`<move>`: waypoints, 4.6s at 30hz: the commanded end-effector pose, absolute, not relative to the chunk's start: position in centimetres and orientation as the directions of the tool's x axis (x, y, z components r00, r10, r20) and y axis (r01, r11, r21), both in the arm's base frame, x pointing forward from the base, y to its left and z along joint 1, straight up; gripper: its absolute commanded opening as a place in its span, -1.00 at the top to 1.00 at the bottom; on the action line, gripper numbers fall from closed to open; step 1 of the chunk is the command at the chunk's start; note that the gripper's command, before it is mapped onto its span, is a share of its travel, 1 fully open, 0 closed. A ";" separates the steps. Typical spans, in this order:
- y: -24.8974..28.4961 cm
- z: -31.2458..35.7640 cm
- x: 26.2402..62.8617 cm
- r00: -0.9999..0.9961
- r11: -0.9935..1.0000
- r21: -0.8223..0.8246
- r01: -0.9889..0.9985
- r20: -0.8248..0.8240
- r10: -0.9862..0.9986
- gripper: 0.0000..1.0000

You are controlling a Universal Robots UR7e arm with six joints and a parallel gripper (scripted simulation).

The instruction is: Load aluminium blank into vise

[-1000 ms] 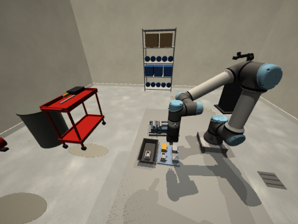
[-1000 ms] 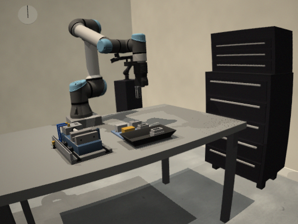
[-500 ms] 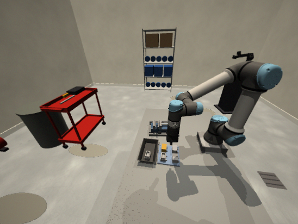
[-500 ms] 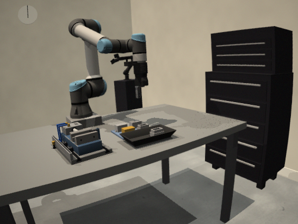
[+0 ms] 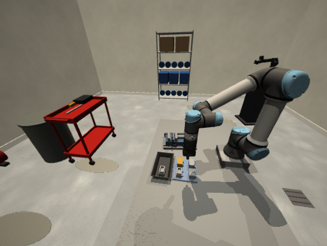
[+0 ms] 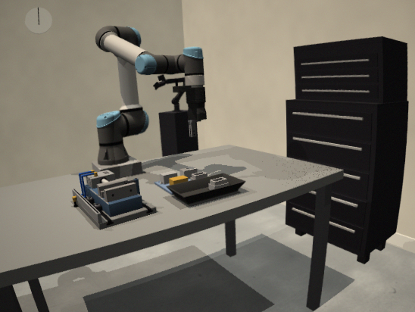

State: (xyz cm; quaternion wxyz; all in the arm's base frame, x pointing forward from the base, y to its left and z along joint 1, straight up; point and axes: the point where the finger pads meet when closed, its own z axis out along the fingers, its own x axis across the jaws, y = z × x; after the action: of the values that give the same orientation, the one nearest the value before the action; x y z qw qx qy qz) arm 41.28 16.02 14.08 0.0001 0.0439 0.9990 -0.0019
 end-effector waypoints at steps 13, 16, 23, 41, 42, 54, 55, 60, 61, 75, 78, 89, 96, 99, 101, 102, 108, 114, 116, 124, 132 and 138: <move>16.0 12.4 41.3 -0.996 0.996 -0.003 0.088 -0.002 0.088 1.00; 16.0 11.8 41.3 -0.996 0.996 -0.003 0.088 -0.002 0.088 1.00; 16.0 10.5 41.3 -0.996 0.996 -0.003 0.088 -0.002 0.088 1.00; 16.0 7.9 41.4 -0.996 0.996 -0.003 0.088 -0.002 0.088 1.00; 16.0 7.8 41.4 -0.996 0.996 -0.003 0.088 -0.002 0.088 1.00; 16.0 7.4 41.4 -0.996 0.996 -0.003 0.088 -0.002 0.088 1.00; 16.0 7.4 41.4 -0.996 0.996 -0.003 0.088 -0.002 0.088 1.00; 16.0 7.4 41.4 -0.996 0.996 -0.003 0.088 -0.002 0.088 1.00; 16.0 7.4 41.4 -0.996 0.996 -0.003 0.088 -0.002 0.088 1.00; 16.0 7.4 41.4 -0.996 0.996 -0.003 0.088 -0.002 0.088 1.00; 16.0 7.4 41.4 -0.996 0.996 -0.003 0.088 -0.002 0.088 1.00; 16.0 7.4 41.4 -0.996 0.996 -0.003 0.088 -0.002 0.088 1.00; 16.0 7.4 41.4 -0.996 0.996 -0.003 0.088 -0.002 0.088 1.00; 16.0 7.6 41.4 -0.996 0.996 -0.003 0.088 -0.002 0.088 1.00; 16.0 7.9 41.4 -0.996 0.996 -0.003 0.088 -0.002 0.088 1.00; 16.0 8.0 41.4 -0.996 0.996 -0.003 0.088 -0.002 0.088 1.00; 16.0 9.0 41.4 -0.996 0.996 -0.003 0.088 -0.002 0.088 1.00; 16.0 10.3 41.4 -0.996 0.996 -0.003 0.088 -0.002 0.088 1.00; 16.0 10.9 41.4 -0.996 0.996 -0.003 0.088 -0.002 0.088 1.00; 16.0 13.0 41.3 -0.996 0.996 -0.003 0.088 -0.002 0.088 1.00; 16.0 14.0 41.3 -0.996 0.996 -0.003 0.088 -0.002 0.088 1.00; 16.0 14.2 41.3 -0.996 0.996 -0.003 0.088 -0.002 0.088 1.00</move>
State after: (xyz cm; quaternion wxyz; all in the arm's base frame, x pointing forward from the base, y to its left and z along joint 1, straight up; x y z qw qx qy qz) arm 41.33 16.04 13.93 0.0004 0.0439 0.9990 -0.0018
